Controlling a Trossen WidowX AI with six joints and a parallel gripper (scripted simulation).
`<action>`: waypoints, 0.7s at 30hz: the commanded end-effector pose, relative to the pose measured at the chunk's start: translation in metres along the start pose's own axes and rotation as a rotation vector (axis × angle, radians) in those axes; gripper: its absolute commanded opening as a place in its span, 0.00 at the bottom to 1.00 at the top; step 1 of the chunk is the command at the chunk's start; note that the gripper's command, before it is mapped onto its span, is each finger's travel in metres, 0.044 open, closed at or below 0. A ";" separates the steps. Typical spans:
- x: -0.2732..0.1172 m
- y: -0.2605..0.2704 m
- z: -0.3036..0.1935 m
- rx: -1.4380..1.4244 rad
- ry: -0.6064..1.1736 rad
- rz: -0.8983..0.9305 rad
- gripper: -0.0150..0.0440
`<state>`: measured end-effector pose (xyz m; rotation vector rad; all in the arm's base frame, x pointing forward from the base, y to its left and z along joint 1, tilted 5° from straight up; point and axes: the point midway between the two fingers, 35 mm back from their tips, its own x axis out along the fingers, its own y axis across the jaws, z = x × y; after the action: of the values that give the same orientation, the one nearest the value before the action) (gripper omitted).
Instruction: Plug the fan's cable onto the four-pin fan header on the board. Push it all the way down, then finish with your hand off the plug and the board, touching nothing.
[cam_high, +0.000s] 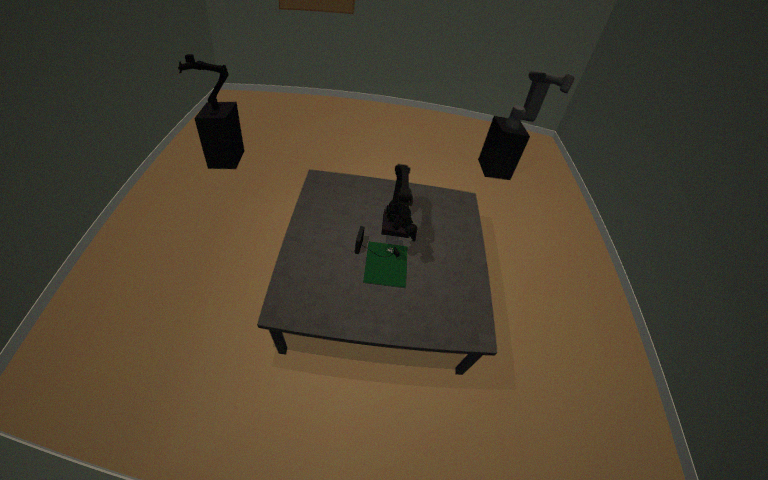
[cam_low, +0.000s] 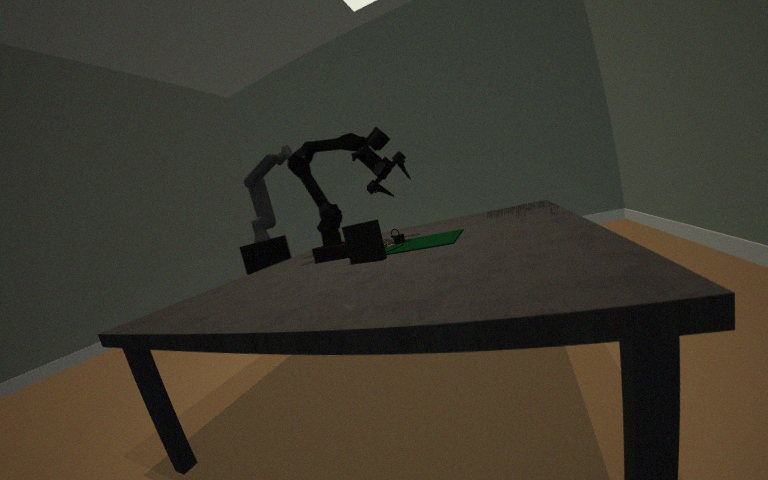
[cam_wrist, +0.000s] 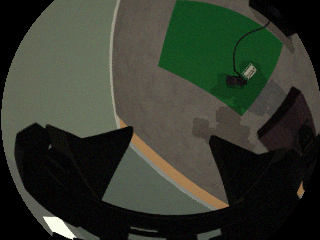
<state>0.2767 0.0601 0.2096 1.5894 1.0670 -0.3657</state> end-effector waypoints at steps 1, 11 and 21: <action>0.018 -0.059 0.045 0.940 -0.306 -0.141 1.00; 0.019 -0.080 0.059 1.311 -0.455 -0.119 1.00; 0.019 -0.080 0.059 1.311 -0.455 -0.119 1.00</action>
<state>0.2431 0.0140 0.1297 2.3361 0.5416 -1.6277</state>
